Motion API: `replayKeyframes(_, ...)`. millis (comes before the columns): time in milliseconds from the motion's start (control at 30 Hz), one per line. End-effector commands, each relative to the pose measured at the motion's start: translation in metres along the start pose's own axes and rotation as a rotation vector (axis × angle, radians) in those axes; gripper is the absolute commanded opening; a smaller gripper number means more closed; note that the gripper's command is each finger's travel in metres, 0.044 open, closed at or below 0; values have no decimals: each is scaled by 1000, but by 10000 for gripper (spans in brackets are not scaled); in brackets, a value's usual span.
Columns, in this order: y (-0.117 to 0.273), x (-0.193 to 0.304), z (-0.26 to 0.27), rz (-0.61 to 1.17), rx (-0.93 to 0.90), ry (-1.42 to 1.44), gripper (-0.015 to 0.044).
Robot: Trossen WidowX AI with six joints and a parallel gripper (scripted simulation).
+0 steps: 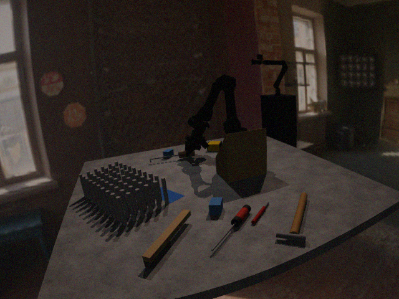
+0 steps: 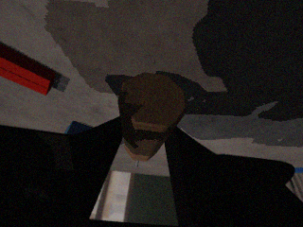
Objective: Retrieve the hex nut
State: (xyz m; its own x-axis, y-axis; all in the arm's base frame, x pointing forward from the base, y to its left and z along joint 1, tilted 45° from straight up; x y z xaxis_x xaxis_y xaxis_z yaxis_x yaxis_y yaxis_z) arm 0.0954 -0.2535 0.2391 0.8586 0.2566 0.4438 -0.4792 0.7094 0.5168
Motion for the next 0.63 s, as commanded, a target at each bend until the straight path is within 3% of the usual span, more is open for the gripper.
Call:
replayKeyframes(0, -4, -4, -3, 3, 10, 3, 0)
replayKeyframes(67, -4, -4, -3, 3, 10, 3, 0)
replayKeyframes(600, -2, -2, -1, -1, 0, 0, 420)
Point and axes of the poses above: the point midway between the two fingers, 35 mm back from their tips, its own y axis back along the fingers, its own z axis across the jaws, x = y × z, the point moved 9 cm from there along y, back along the fingers, and after that the axes turned 2 degrees about y, right-handed, at the moved point
